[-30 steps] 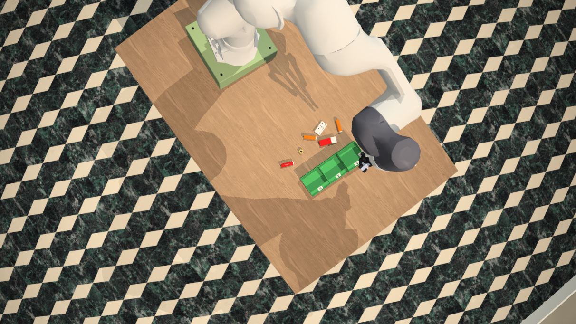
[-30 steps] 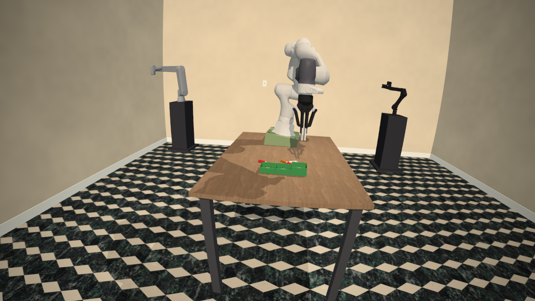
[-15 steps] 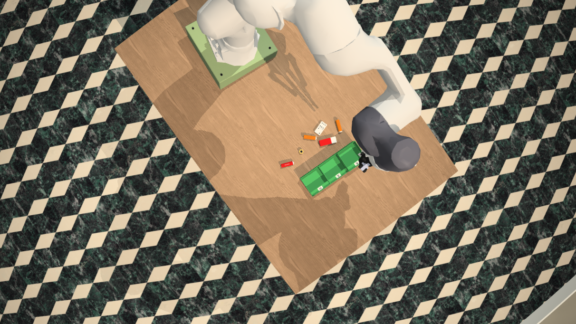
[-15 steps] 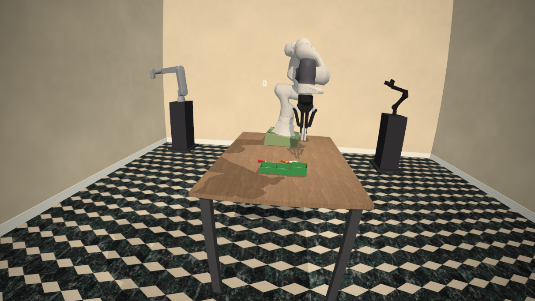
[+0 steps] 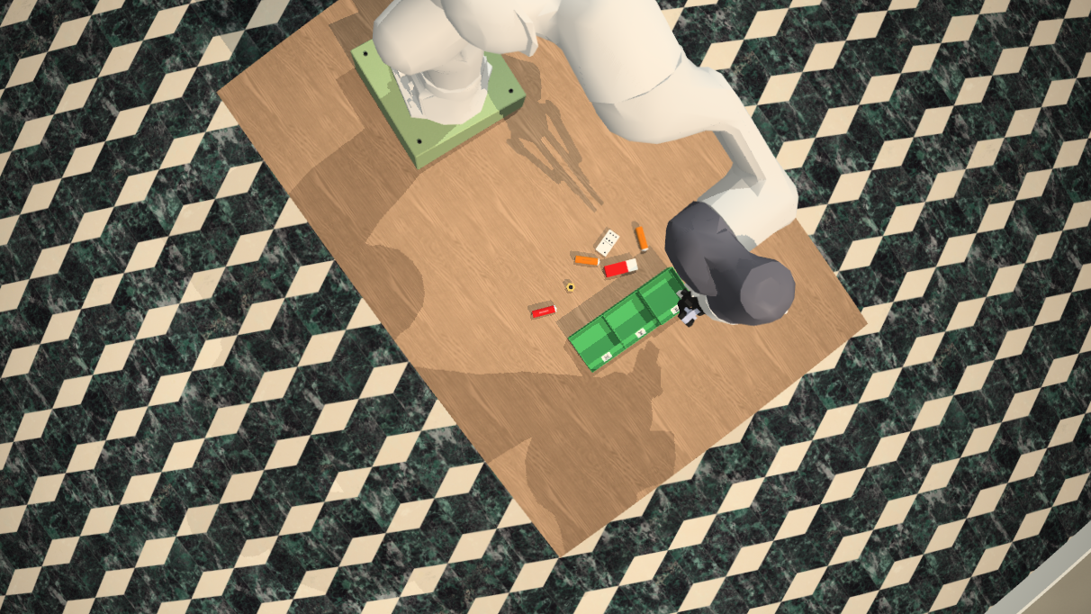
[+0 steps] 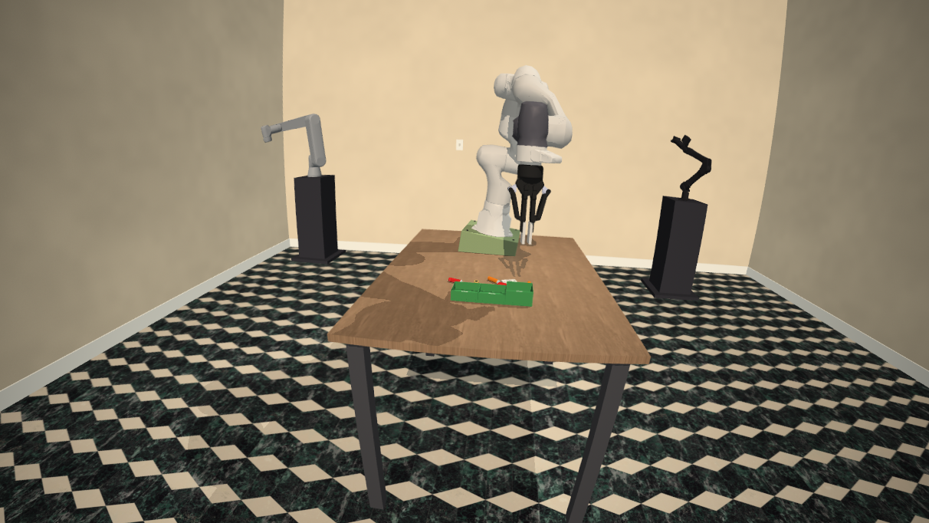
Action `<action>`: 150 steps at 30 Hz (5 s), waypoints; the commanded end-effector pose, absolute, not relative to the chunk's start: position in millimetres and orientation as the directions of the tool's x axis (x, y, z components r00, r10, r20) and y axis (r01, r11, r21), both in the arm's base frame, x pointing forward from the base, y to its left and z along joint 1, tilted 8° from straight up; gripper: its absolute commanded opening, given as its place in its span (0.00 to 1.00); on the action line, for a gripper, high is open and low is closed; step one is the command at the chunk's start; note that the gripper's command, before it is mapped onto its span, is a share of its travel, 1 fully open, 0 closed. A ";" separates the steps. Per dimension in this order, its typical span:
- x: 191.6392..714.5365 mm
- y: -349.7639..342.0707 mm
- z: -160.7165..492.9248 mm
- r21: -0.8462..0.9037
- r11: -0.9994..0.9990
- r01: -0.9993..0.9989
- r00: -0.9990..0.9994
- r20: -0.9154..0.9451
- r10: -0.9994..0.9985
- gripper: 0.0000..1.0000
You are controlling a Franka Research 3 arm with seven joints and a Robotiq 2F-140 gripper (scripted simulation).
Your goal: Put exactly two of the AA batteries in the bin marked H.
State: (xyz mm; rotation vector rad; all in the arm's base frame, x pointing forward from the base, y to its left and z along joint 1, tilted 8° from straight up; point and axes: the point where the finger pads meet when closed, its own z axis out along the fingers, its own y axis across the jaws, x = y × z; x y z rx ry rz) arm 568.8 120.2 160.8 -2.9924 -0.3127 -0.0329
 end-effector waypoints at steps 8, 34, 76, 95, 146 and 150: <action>516.9 89.7 116.1 -0.116 -0.896 0.428 0.904 0.039 0.426 0.17; 427.8 35.5 37.1 -0.101 -0.744 0.661 0.750 0.042 0.661 0.17; 425.5 37.7 37.4 -0.083 -0.651 0.754 0.656 0.103 0.747 0.17; 425.2 38.5 25.4 -0.083 -0.651 0.754 0.656 0.103 0.747 0.17; 426.8 47.5 -36.1 -0.083 -0.651 0.754 0.656 0.103 0.747 0.05; 426.8 47.5 -36.1 -0.083 -0.651 0.754 0.656 0.103 0.747 0.05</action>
